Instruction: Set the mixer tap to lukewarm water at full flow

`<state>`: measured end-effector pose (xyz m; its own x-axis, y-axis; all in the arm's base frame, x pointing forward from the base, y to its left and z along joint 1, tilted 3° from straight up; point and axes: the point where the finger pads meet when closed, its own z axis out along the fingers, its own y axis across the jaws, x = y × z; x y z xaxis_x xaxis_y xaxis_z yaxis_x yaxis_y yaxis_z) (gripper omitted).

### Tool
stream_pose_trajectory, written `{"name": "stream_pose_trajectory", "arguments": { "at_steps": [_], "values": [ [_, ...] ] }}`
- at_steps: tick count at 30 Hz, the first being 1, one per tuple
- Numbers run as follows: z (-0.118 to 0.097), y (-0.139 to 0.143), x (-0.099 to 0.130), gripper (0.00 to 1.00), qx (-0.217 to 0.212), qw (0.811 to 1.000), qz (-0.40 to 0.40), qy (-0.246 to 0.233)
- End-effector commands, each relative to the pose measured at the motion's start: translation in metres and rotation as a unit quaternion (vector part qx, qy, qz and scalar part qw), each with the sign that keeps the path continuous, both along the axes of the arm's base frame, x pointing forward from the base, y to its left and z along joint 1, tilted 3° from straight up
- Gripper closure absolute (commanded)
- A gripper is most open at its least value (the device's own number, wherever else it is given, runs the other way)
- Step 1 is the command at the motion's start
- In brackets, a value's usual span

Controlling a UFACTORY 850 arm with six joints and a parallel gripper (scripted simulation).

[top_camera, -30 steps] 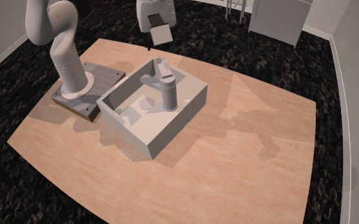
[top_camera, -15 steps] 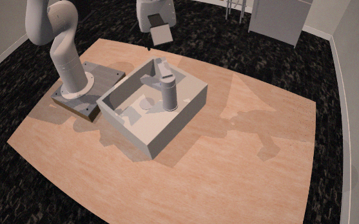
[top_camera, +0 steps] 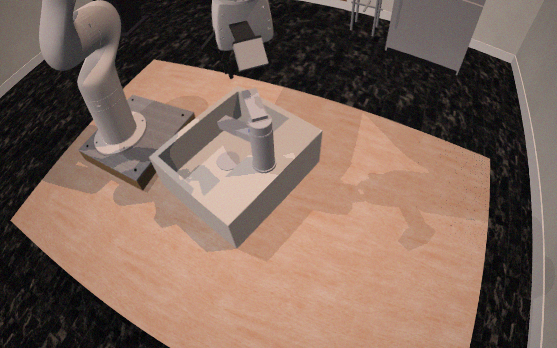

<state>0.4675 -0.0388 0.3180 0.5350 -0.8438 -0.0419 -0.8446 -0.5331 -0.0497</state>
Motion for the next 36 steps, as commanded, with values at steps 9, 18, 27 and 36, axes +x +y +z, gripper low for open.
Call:
{"name": "stream_pose_trajectory", "arguments": {
  "at_steps": [9,18,27,36],
  "values": [
    [-0.003,0.0,0.001,0.29,-0.003,1.0,-0.001,0.001],
    [-0.014,0.0,0.001,0.29,-0.004,1.0,-0.001,0.002],
    [-0.026,0.001,0.002,0.29,-0.004,1.0,-0.001,0.002],
    [-0.04,0.001,0.002,0.29,-0.004,1.0,-0.001,0.002]
  ]
}}
